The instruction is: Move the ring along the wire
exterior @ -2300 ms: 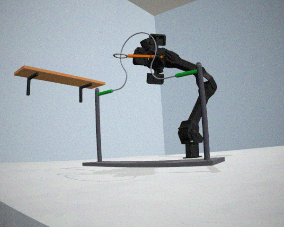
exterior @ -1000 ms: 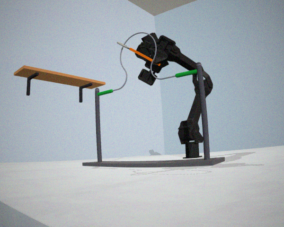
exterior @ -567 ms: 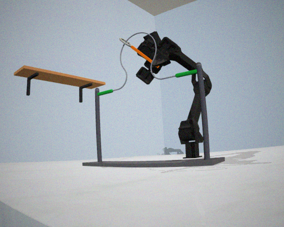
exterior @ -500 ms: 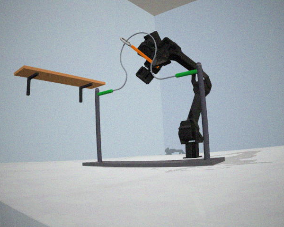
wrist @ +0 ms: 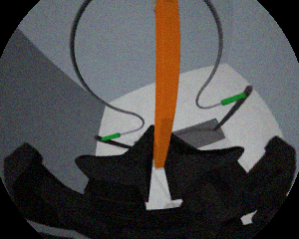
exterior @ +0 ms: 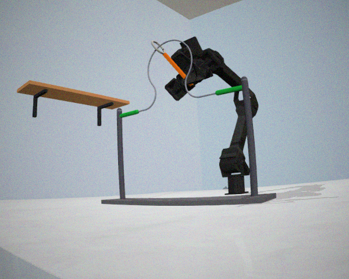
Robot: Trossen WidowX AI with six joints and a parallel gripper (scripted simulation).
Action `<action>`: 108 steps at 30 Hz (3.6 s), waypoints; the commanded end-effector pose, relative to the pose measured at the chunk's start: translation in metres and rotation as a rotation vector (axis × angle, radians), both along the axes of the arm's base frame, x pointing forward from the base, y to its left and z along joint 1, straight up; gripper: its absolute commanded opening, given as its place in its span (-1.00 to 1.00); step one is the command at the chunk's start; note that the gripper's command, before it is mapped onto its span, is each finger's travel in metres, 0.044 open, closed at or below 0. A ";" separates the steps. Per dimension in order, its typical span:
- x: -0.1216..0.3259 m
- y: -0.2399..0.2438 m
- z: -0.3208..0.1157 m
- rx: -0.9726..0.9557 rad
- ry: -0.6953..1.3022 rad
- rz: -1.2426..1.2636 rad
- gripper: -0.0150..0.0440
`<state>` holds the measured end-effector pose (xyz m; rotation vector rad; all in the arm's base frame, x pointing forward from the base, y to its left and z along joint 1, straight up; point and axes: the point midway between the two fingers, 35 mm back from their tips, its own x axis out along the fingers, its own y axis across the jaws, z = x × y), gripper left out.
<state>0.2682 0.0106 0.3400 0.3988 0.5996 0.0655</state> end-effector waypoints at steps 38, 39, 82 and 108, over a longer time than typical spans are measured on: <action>0.001 -0.020 -0.003 -0.554 -0.035 -0.010 -1.00; 0.001 -0.021 -0.003 -0.567 -0.036 -0.010 -1.00; 0.001 -0.041 0.005 -1.151 -0.072 -0.016 -1.00; 0.002 -0.050 0.015 -1.506 -0.092 -0.017 -1.00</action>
